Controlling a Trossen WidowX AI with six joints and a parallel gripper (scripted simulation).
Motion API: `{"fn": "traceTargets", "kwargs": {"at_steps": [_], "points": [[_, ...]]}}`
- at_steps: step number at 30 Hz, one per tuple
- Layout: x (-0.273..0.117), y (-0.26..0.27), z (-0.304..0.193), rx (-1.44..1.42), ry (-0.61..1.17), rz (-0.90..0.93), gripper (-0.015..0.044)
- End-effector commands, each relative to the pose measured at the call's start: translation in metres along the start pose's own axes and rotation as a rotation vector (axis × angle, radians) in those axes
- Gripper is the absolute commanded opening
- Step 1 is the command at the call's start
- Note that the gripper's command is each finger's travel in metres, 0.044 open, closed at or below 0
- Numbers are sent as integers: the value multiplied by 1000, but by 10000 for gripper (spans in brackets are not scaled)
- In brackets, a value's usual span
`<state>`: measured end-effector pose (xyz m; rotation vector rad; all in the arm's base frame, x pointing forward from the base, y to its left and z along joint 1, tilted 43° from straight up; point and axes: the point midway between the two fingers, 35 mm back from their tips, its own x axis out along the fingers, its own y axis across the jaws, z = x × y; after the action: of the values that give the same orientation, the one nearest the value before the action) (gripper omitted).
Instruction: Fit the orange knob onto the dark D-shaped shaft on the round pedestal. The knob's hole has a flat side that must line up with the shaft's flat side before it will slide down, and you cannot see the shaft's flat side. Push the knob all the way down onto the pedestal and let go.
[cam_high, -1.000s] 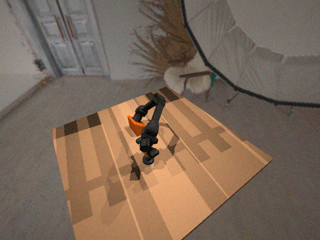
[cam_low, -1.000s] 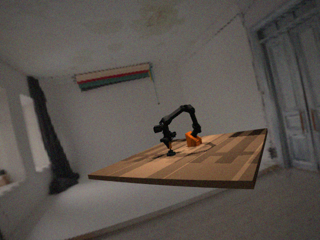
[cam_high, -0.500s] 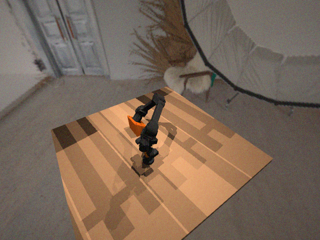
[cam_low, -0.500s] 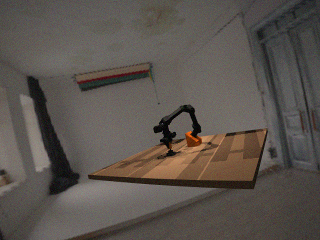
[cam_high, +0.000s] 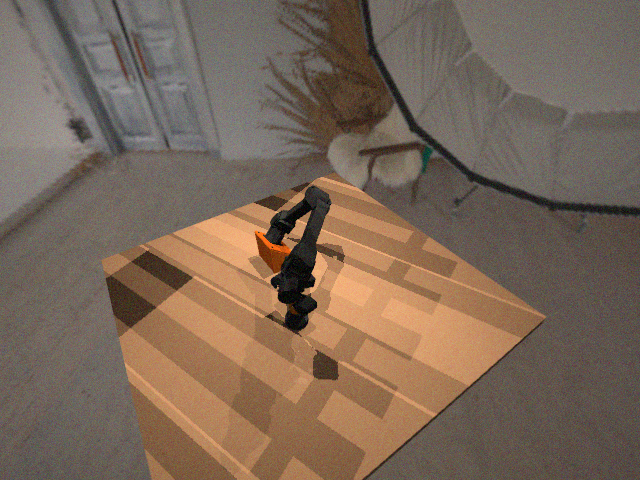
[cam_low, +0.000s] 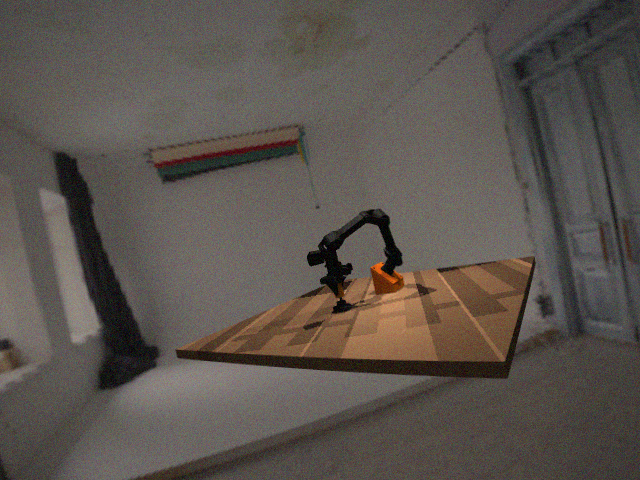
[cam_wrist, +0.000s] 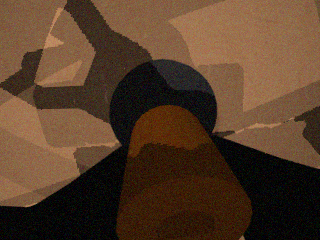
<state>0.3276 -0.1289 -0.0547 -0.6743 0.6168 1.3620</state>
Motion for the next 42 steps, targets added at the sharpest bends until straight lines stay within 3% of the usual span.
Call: {"fn": "traceTargets", "kwargs": {"at_steps": [1,31,42], "points": [[-3,-3,0,-5,6,-7,0],[-2,0,-2,-5,6,-7,0],[-4,4,1,-215,7,-6,0]]}}
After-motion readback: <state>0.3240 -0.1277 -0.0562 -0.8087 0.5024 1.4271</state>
